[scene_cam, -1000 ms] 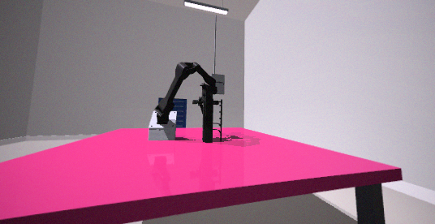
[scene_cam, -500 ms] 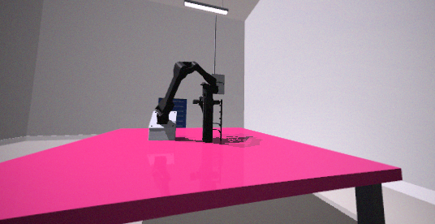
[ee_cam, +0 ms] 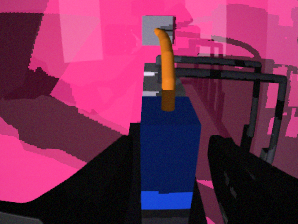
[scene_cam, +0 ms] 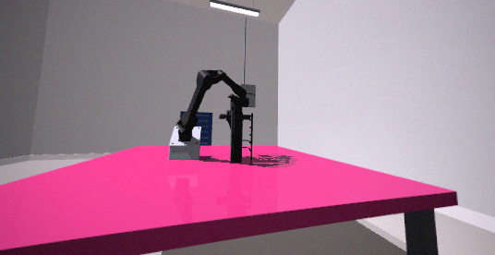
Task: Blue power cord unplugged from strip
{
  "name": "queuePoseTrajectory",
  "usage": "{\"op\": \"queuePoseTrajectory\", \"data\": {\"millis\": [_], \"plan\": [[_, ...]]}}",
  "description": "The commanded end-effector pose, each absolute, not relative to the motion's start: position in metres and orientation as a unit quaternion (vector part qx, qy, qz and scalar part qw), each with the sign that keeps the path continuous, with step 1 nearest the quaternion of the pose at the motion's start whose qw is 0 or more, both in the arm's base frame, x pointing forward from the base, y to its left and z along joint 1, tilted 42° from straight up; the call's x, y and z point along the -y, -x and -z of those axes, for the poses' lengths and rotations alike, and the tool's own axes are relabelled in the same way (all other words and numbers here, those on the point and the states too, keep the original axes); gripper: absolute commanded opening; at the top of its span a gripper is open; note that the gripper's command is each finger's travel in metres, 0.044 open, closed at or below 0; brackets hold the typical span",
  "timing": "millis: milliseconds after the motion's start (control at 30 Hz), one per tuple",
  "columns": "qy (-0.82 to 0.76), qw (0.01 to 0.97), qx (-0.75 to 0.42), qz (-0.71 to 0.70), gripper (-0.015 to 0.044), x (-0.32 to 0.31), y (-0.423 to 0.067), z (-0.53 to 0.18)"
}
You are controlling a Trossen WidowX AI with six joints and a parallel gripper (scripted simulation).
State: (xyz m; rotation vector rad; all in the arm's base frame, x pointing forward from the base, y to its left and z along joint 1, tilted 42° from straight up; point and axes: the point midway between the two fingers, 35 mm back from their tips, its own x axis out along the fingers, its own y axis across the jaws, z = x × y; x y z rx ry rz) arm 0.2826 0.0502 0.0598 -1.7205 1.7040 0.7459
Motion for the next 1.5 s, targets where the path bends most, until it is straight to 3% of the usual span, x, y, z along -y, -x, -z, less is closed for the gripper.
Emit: {"op": "queuePoseTrajectory", "data": {"millis": [0, 133, 267, 533, 1467], "plan": [[0.648, 0.296, -0.643, -0.281, 0.016, -0.044, -0.282, -0.055], [0.648, 0.296, -0.643, -0.281, 0.016, -0.044, -0.282, -0.055], [0.647, 0.298, -0.643, -0.281, 0.0055, -0.046, -0.282, -0.056], [0.647, 0.298, -0.643, -0.281, 0.0002, -0.046, -0.282, -0.056], [0.647, 0.299, -0.642, -0.282, 0.0, -0.078, -0.285, -0.03]]}}
